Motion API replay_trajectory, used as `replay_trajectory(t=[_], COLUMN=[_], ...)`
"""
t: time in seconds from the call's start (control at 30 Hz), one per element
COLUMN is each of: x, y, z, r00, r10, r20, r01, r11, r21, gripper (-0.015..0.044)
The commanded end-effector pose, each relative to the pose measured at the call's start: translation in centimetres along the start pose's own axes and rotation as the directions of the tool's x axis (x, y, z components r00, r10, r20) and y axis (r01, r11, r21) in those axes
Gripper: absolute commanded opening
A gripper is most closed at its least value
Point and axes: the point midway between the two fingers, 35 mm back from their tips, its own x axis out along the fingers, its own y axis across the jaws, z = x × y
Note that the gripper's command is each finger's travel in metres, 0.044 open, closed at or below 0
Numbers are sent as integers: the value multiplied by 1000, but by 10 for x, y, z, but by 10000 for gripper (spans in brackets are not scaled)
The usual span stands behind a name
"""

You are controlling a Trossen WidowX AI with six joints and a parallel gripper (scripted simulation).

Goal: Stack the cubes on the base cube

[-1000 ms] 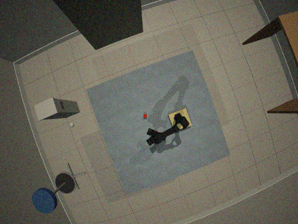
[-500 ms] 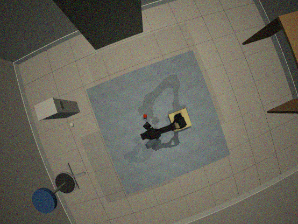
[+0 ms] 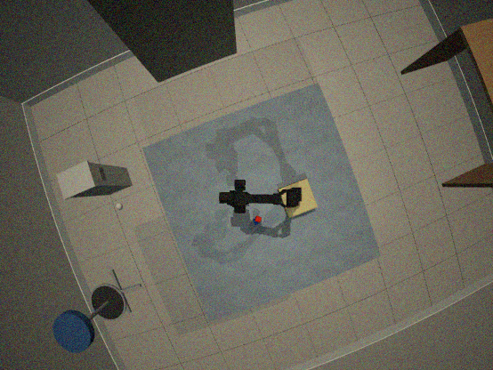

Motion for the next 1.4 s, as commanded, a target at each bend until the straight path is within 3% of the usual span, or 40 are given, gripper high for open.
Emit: replay_trajectory(t=[0.0, 0.23, 0.5, 1.37], x=[-5, -3, 56, 92], y=[-20, -20, -20, -20], z=[6, 6, 6, 6], r00=[1000, 1000, 1000, 1000], r10=[4, 4, 4, 4], r20=[0, 0, 0, 0], r01=[-4, -4, -4, -4], r11=[991, 991, 991, 991], r21=[131, 131, 131, 131], gripper=[265, 265, 265, 265])
